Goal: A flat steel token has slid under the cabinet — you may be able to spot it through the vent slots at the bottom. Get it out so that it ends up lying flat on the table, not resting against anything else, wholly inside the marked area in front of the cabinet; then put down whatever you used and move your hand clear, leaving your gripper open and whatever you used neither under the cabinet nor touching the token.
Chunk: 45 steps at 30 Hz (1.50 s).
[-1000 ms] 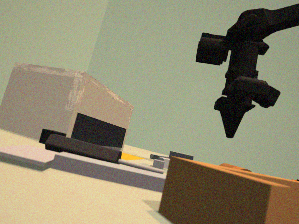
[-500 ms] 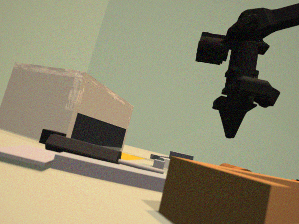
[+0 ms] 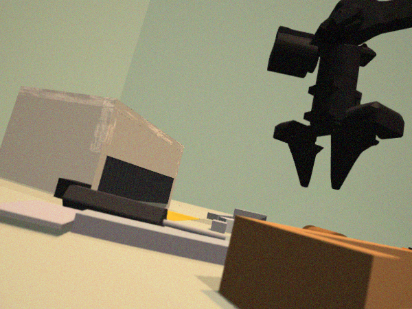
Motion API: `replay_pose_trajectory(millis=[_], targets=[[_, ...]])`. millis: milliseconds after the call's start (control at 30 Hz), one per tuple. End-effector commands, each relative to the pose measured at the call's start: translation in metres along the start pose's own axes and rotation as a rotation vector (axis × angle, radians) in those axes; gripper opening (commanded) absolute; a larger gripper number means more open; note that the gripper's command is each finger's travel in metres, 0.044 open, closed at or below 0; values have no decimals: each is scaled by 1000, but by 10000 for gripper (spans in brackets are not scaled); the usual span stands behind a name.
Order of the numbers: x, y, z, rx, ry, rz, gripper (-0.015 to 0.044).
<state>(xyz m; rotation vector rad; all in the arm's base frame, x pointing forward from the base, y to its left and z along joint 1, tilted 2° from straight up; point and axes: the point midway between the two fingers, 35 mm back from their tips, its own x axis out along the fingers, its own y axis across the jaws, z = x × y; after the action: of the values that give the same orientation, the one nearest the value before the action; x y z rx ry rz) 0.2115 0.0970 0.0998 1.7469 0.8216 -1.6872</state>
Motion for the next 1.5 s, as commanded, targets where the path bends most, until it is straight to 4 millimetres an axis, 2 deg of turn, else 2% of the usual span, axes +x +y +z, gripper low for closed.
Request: replay_pose_trajectory(millis=[0, 867, 1067, 1167, 1333, 1467], targets=[[-1, -7, -7, -133, 2, 2, 270], [-4, -64, -37, -1019, 3, -3, 270], [-3, -65, -37, -1041, 3, -3, 270], [7, -65, -38, -1041, 3, -3, 270], [35, -65, -37, -1041, 3, -3, 270], [36, -66, -36, -1041, 2, -3, 270]])
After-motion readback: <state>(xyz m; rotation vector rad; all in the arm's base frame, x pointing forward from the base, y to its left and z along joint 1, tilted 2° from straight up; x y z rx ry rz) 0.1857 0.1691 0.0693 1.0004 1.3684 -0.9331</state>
